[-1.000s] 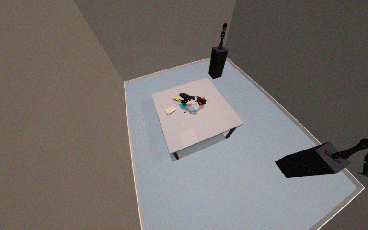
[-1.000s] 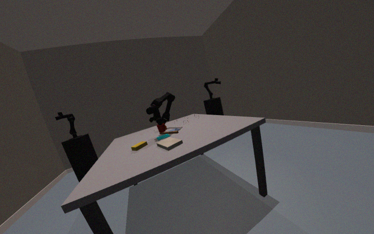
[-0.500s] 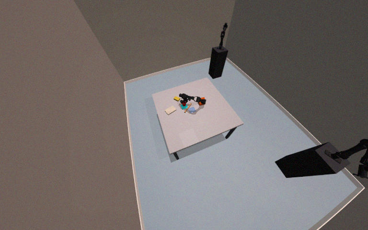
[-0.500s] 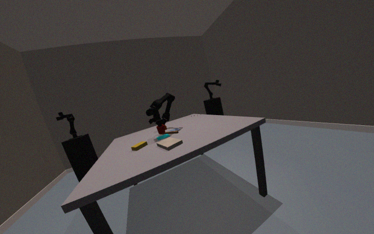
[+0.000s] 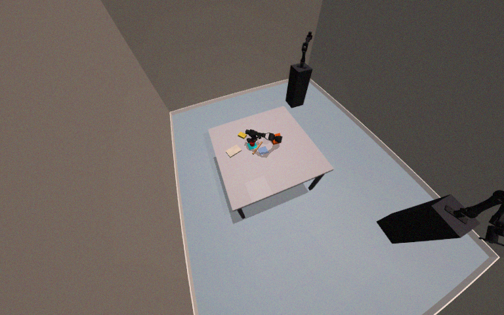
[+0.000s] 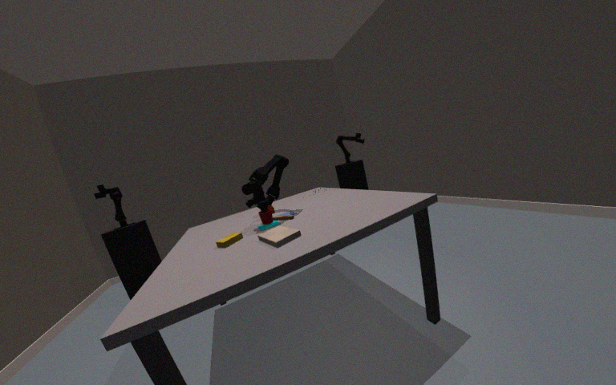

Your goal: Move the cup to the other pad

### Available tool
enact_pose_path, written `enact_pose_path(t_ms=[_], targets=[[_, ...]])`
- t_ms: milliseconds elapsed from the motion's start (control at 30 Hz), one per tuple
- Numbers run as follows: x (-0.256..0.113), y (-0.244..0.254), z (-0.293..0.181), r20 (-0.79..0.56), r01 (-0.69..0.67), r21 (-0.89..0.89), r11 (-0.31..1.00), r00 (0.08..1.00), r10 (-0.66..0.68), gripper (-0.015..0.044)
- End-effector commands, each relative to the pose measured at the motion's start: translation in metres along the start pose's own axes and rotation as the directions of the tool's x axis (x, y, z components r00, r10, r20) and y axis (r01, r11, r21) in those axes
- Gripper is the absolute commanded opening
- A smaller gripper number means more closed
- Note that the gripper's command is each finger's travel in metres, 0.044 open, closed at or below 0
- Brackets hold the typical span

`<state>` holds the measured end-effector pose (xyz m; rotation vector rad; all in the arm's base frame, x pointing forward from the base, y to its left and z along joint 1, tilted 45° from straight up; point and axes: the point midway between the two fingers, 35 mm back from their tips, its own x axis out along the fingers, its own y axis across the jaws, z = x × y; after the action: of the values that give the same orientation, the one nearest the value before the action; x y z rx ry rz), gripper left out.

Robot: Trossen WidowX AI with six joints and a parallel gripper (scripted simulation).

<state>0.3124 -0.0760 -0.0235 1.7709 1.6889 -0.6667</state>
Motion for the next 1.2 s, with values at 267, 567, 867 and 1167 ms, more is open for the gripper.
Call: enact_pose_path(t_ms=[267, 567, 867, 1167], targets=[[0.0072, -0.0004, -0.0003, -0.001, 0.002, 0.000, 1.000, 1.000, -0.002, 0.0000], [0.0072, -0.0004, -0.0003, -0.001, 0.002, 0.000, 1.000, 1.000, -0.002, 0.0000], [0.0072, -0.0004, -0.0003, -0.001, 0.002, 0.000, 1.000, 1.000, -0.002, 0.0128], [0.0010, 0.0000, 0.0000, -0.001, 0.002, 0.000, 1.000, 1.000, -0.002, 0.0128]])
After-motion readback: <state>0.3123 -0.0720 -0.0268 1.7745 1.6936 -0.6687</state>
